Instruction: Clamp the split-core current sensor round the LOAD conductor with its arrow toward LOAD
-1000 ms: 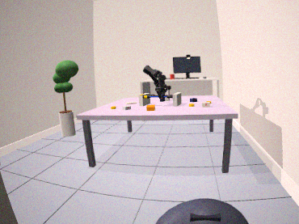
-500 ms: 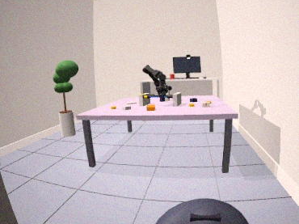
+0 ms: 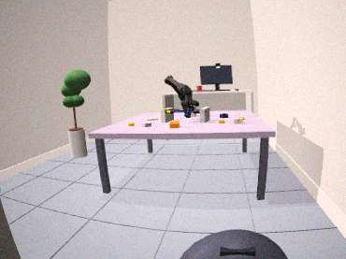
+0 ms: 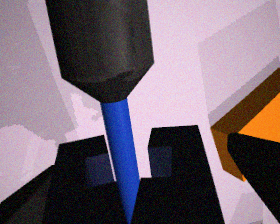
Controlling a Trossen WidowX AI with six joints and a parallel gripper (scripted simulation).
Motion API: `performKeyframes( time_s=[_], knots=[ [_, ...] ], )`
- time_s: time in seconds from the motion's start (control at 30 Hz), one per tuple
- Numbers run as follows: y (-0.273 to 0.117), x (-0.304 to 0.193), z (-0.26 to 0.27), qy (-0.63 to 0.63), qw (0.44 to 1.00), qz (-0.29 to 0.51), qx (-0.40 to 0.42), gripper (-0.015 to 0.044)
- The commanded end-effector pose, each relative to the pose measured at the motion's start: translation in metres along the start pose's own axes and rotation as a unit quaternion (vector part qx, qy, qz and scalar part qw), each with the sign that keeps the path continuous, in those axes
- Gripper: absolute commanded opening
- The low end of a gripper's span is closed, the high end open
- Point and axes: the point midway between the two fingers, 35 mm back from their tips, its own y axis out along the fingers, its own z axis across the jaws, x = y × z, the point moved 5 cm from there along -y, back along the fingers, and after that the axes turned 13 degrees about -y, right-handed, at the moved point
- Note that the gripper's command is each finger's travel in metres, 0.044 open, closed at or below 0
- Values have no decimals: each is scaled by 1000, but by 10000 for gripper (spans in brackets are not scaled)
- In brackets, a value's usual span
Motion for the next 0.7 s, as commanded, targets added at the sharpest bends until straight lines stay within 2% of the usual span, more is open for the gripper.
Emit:
performKeyframes(
  time_s=[0.0, 0.67],
  knots=[
    [0, 0, -1, 3, 1000, -1, 0, 420],
    [0, 0, -1, 3, 1000, -1, 0, 287]
  ],
)
